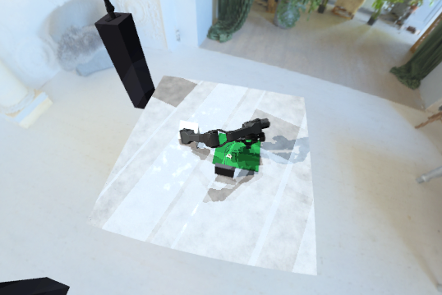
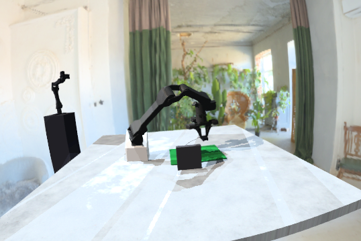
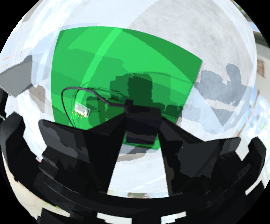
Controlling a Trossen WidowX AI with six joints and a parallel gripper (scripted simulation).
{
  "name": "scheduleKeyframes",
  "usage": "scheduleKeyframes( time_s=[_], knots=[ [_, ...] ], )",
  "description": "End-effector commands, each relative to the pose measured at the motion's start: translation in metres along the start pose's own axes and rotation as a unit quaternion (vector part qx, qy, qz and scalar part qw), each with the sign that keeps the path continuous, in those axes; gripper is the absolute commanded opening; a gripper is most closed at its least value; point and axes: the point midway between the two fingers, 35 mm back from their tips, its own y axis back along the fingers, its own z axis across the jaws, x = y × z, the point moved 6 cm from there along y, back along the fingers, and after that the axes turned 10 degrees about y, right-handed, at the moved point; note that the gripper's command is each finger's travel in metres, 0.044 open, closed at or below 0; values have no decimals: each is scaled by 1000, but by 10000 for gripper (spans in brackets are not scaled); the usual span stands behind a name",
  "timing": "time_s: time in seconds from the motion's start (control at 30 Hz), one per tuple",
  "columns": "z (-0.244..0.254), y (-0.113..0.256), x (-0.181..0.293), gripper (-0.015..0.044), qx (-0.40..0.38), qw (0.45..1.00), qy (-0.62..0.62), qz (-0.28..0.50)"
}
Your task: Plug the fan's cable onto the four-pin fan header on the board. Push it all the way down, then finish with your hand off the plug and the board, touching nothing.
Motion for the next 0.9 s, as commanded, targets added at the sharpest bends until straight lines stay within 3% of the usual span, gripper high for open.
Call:
scheduleKeyframes(
  time_s=[0.0,0.87],
  knots=[
    [-6,-2,9,0,-3,1000,-28,-7],
    [-31,-17,95,0,-25,970,-239,-33]
  ],
)
